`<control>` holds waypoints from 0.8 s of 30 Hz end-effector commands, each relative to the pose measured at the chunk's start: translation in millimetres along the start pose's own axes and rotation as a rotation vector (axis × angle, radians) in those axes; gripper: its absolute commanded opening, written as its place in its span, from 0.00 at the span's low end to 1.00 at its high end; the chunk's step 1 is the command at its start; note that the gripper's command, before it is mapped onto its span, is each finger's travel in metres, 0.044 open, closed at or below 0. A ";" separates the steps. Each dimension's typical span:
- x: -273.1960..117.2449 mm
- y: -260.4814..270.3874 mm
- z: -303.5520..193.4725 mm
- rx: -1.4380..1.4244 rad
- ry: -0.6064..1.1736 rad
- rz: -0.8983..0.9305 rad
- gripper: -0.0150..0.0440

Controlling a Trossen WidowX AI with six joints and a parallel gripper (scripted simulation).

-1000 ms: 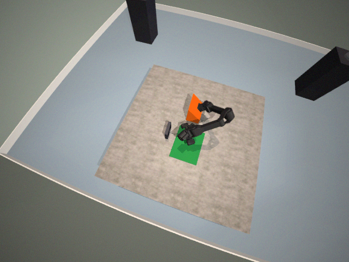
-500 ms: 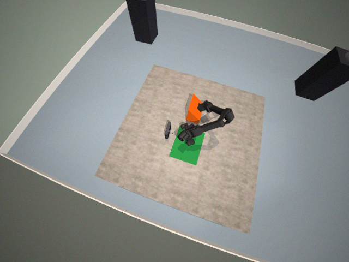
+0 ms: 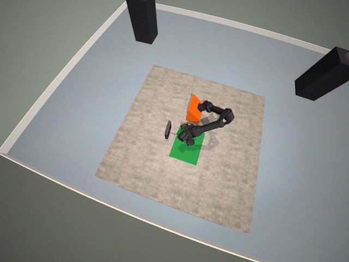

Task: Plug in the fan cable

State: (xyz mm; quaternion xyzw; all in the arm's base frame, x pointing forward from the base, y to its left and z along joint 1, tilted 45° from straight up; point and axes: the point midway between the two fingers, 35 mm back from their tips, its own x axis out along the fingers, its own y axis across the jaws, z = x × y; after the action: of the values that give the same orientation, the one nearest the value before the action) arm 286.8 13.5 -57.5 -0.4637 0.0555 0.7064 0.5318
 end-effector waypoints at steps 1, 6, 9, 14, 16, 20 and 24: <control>-0.3 -0.2 -0.1 -0.001 0.001 -0.001 0.65; -12.2 -0.6 -1.3 0.000 0.001 0.000 0.69; -52.3 0.0 -1.1 0.004 -0.002 0.001 0.69; -55.4 0.2 -0.8 0.004 -0.002 0.001 0.69; -56.4 -0.2 6.4 0.005 -0.003 0.001 0.69; -59.8 1.4 49.8 0.006 -0.004 0.002 0.69; -58.5 10.0 93.6 0.008 -0.007 0.002 0.69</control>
State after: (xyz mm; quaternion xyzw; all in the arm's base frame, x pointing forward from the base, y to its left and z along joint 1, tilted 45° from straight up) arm 250.8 4.1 20.0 -0.4665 0.0555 0.7053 0.5309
